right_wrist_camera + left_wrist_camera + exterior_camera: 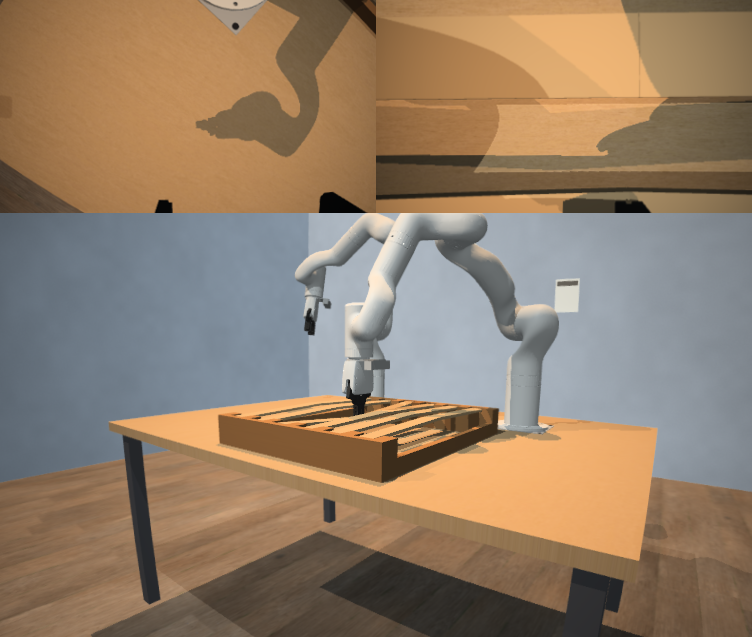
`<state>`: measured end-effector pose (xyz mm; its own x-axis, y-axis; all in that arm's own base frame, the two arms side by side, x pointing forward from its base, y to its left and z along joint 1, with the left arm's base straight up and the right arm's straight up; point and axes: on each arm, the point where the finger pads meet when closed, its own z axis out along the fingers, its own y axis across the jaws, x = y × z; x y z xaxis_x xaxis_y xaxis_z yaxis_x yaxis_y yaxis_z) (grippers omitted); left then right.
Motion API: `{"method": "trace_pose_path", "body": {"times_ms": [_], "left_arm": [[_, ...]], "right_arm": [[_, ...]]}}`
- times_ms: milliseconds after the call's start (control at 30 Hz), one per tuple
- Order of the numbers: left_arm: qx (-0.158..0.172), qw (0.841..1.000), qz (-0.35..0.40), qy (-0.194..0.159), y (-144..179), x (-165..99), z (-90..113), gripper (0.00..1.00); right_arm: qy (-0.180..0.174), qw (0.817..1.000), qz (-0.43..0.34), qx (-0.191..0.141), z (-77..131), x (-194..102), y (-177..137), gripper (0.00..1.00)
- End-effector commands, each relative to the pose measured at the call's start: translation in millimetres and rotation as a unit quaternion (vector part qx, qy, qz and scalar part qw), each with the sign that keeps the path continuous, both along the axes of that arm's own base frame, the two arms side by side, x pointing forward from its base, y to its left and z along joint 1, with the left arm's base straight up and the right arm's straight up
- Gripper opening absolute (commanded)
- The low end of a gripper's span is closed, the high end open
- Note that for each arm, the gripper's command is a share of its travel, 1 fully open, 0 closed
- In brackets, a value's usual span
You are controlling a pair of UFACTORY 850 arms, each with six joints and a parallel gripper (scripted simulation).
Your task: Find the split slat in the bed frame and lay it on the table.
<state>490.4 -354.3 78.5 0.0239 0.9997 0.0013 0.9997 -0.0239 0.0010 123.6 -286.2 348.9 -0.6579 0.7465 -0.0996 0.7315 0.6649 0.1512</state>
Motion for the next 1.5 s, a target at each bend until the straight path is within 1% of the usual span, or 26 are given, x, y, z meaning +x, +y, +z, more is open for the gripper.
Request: {"method": "trace_pose_path", "body": {"times_ms": [0,1467], "left_arm": [[-0.001,1.000,0.000,-0.001,-0.4,0.8,0.8,0.00],[-0.001,1.000,0.000,-0.001,-1.2,-0.1,-5.1,0.00]], "right_arm": [[0.000,1.000,0.000,-0.001,0.7,0.2,-0.6,1.00],[0.000,1.000,0.000,-0.001,0.7,0.2,-0.6,1.00]]}}
